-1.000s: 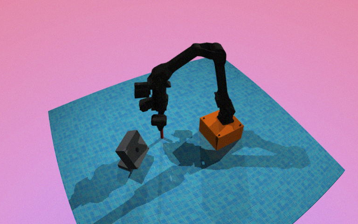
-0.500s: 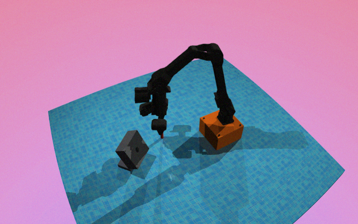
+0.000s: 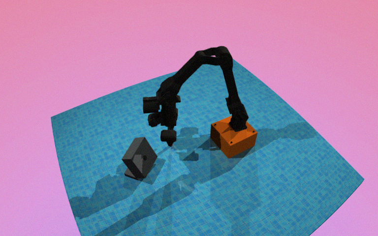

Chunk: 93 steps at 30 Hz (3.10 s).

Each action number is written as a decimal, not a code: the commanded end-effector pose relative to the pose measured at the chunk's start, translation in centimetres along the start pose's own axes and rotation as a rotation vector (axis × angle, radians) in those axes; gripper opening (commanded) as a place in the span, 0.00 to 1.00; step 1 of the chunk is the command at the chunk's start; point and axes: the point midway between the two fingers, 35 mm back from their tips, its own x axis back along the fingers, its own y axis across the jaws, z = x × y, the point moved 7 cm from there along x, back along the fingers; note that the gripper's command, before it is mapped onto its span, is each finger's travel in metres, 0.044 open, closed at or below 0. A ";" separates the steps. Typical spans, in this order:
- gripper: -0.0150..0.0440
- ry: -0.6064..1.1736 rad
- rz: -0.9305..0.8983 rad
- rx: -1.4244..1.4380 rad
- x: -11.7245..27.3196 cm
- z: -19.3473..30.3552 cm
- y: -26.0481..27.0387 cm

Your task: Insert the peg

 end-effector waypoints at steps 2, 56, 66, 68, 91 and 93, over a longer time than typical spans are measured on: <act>0.96 0.001 0.000 0.000 -0.1 0.0 0.0; 0.25 -0.016 0.063 0.103 7.4 0.1 1.4; 0.25 -0.031 0.114 0.192 7.0 0.1 2.5; 0.25 -0.034 0.124 0.209 7.0 0.1 2.7; 0.25 -0.070 0.241 0.409 6.2 0.4 5.3; 0.25 -0.074 0.251 0.426 6.2 0.4 5.5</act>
